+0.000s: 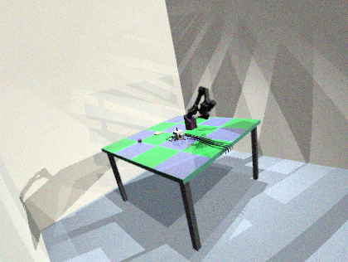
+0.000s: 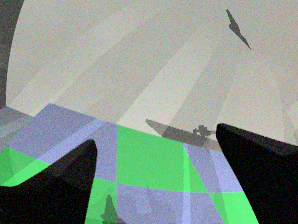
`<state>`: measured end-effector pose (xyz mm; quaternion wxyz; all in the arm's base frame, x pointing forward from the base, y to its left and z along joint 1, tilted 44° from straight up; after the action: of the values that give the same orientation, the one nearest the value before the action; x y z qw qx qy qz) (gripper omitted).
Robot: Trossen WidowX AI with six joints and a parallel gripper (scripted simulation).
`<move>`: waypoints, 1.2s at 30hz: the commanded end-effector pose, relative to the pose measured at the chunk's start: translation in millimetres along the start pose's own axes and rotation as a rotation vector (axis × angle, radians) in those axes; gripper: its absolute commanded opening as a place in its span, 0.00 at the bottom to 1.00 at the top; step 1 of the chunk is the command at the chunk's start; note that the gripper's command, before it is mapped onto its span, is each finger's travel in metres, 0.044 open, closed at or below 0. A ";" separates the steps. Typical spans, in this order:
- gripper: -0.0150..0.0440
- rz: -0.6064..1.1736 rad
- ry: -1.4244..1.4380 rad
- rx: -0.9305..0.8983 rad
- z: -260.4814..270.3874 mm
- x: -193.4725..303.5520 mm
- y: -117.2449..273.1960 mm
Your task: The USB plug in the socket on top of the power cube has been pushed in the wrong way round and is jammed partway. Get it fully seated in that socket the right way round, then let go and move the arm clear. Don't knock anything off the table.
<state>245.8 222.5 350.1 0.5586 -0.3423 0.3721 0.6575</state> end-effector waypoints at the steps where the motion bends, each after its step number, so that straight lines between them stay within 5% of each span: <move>1: 0.98 0.005 0.001 0.001 -0.5 1.0 -1.2; 10: 1.00 0.444 -0.113 0.217 -82.3 78.6 -76.8; 22: 1.00 1.110 -1.097 1.067 -249.9 155.0 -67.6; 27: 1.00 1.208 -1.641 1.389 -278.8 151.0 -49.7; 36: 1.00 1.210 -1.663 1.400 -279.6 150.4 -49.1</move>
<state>283.2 55.1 78.3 0.2976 0.7692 0.2772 0.4929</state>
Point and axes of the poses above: the point midway between the two fingers, 35 mm back from their tips, its own y axis back along the fingers, its own z axis across the jaws, x = y × z, the point moved 3 cm from there along y, back along the fingers, and after that the axes turned 13 degrees about -y, right-handed, at the moved point
